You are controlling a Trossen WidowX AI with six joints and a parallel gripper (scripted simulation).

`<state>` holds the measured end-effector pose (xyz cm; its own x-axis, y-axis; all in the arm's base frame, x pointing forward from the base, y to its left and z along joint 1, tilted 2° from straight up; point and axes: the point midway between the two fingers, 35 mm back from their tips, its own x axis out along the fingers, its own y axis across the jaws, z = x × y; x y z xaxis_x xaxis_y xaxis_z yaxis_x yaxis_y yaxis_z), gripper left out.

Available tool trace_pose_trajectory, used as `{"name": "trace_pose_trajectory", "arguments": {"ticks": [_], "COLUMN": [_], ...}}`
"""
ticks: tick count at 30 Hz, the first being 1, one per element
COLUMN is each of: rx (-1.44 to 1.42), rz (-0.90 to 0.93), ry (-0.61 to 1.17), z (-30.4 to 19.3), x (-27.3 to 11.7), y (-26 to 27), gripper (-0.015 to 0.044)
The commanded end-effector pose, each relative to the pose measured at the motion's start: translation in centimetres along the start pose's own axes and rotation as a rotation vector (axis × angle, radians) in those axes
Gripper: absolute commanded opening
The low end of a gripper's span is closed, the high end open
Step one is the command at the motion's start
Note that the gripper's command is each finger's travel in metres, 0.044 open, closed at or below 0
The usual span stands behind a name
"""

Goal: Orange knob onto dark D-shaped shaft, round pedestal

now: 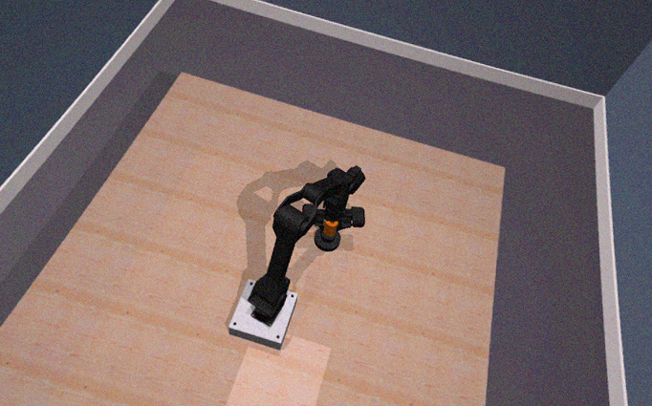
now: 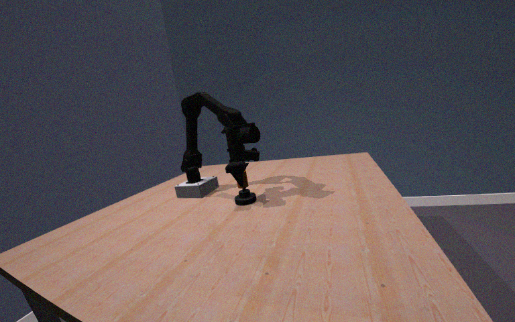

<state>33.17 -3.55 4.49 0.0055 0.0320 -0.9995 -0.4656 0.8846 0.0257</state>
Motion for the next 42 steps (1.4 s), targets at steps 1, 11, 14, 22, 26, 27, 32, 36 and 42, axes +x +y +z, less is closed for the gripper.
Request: {"name": "trace_pose_trajectory", "arguments": {"ticks": [1, 11, 14, 22, 26, 27, 32, 36, 42], "rx": [-0.005, -0.030, -0.129, -0.214, -0.214, -0.214, -0.214, -0.214, -0.214], "rz": [-0.005, -0.005, -0.005, -0.005, -0.005, -0.005, -0.005, -0.005, -0.005], "ry": [0.000, 0.000, 0.000, 0.000, 0.000, 0.000, 0.000, 0.000, 0.000], "z": [-0.10, -0.21, -0.20, -0.02, 0.20, 0.24, 0.19, 0.18, 0.07], "x": [-0.03, -0.46, -0.55, -0.62, -0.51, -0.44, -0.18, -0.06, -0.04], "y": [0.01, 0.09, 0.09, -0.06, -0.22, -0.25, -0.22, -0.21, -0.13], "gripper": [0.0000, 0.0000, 0.0000, 0.0000, 0.0000, 0.0000, 0.0000, 0.0000, 0.0000]}}
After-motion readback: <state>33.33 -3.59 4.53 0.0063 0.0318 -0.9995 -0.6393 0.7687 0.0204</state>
